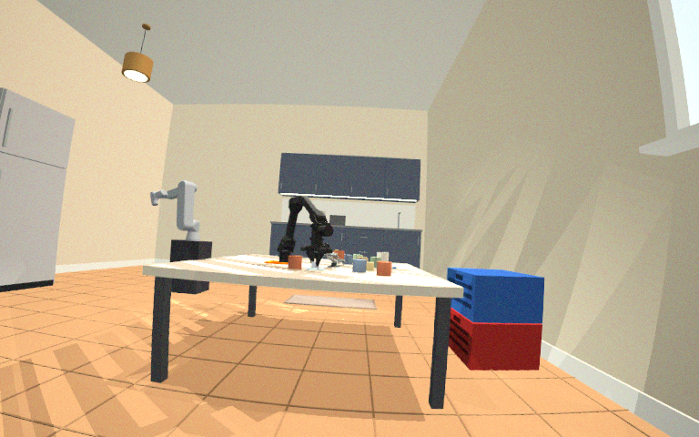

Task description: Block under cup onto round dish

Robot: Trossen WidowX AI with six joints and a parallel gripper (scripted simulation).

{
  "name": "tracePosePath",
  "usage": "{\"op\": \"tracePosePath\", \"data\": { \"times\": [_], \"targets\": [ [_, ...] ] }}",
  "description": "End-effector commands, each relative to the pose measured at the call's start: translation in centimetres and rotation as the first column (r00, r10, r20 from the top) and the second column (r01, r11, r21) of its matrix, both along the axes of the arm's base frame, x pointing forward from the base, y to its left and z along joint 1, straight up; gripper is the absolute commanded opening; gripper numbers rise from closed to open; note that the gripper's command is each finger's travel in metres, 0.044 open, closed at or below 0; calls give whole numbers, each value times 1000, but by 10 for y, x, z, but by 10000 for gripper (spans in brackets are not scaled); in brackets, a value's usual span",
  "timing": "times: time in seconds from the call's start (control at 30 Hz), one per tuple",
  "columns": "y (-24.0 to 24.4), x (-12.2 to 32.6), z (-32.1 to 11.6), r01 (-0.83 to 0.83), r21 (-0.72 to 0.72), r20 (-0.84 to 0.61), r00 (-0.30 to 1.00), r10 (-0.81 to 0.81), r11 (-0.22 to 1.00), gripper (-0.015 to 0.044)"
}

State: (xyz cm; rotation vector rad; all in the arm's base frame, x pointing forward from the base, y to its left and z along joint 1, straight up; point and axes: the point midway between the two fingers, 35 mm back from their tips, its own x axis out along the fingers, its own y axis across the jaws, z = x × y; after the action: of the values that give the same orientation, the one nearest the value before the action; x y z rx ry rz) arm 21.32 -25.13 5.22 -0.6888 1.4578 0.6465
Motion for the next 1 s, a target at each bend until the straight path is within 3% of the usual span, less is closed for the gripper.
{"op": "tracePosePath", "data": {
  "times": [0.0, 0.4, 0.53, 0.97],
  "targets": [
    [0, 0, 1, 0, -1, 1, 1000, 0, 1000, 131],
    [-1, 1, 10, -1, -1, 1, 1000, 1, 1000, 440],
    [0, -1, 56, -4, -2, 1, 1000, 4, 1000, 440],
    [3, -3, 102, 0, -5, 4, 1000, 0, 1000, 440]
  ]
}}
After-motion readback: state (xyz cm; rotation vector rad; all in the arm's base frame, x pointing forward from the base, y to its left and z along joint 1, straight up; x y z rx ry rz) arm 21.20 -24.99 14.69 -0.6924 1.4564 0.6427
